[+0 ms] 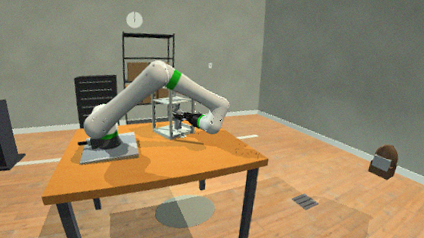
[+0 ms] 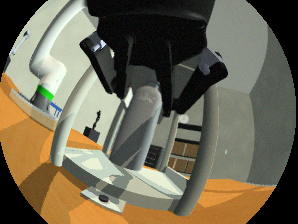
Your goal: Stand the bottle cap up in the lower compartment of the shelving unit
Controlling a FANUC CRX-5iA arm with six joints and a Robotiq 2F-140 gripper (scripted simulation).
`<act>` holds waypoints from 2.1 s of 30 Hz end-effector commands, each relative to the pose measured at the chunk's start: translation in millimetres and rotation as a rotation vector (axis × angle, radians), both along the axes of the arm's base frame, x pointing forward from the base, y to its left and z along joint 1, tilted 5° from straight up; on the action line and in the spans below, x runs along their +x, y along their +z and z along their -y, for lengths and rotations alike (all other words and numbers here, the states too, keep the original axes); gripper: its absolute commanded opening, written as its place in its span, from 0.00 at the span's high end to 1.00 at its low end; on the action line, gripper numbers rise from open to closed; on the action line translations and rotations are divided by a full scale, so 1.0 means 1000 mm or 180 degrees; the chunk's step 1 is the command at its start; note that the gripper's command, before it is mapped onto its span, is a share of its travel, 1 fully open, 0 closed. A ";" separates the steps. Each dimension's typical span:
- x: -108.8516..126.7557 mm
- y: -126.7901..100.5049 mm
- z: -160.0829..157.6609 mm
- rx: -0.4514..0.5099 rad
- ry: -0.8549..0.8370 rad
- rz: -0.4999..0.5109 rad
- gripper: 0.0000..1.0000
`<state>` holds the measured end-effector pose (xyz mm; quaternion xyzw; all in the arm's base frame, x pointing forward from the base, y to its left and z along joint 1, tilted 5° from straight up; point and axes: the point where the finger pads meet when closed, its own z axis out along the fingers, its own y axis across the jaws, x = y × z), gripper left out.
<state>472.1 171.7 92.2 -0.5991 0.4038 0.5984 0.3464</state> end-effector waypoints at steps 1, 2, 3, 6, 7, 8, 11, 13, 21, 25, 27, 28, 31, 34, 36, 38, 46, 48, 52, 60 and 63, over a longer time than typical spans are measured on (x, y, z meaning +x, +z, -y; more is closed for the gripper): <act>0.000 0.000 0.000 0.0000 0.0000 0.0001 1.00; 0.000 0.000 0.000 0.0000 0.0000 0.0001 1.00; 0.000 0.000 0.000 0.0000 0.0000 0.0001 1.00; 0.000 0.000 0.000 0.0000 0.0000 0.0001 1.00; 0.000 0.000 0.000 0.0000 0.0000 0.0001 1.00; 0.000 0.000 0.000 0.0000 0.0000 0.0001 1.00; 0.000 0.000 0.000 0.0000 0.0000 0.0001 1.00; 0.000 0.000 0.000 0.0000 0.0000 0.0001 1.00; 0.000 0.000 0.000 0.0000 0.0000 0.0001 1.00; 0.000 0.000 0.000 0.0000 0.0000 0.0001 1.00; 0.000 0.000 0.000 0.0000 0.0000 0.0001 1.00; 0.000 0.000 0.000 0.0000 0.0000 0.0001 1.00; 0.000 0.000 0.000 0.0000 0.0000 0.0001 1.00; 0.000 0.000 0.000 0.0000 0.0000 0.0001 1.00; 0.000 0.000 0.000 0.0000 0.0000 0.0001 1.00; 0.000 0.000 0.000 0.0000 0.0000 0.0001 1.00; 0.000 -0.007 0.001 0.0000 0.0000 0.0001 1.00; 0.000 -0.012 0.001 0.0000 0.0000 0.0001 1.00; -0.001 -0.021 0.002 0.0000 0.0000 0.0001 1.00; -0.001 -0.024 0.002 0.0000 0.0000 0.0001 1.00; -0.001 -0.024 0.002 0.0000 0.0000 0.0001 1.00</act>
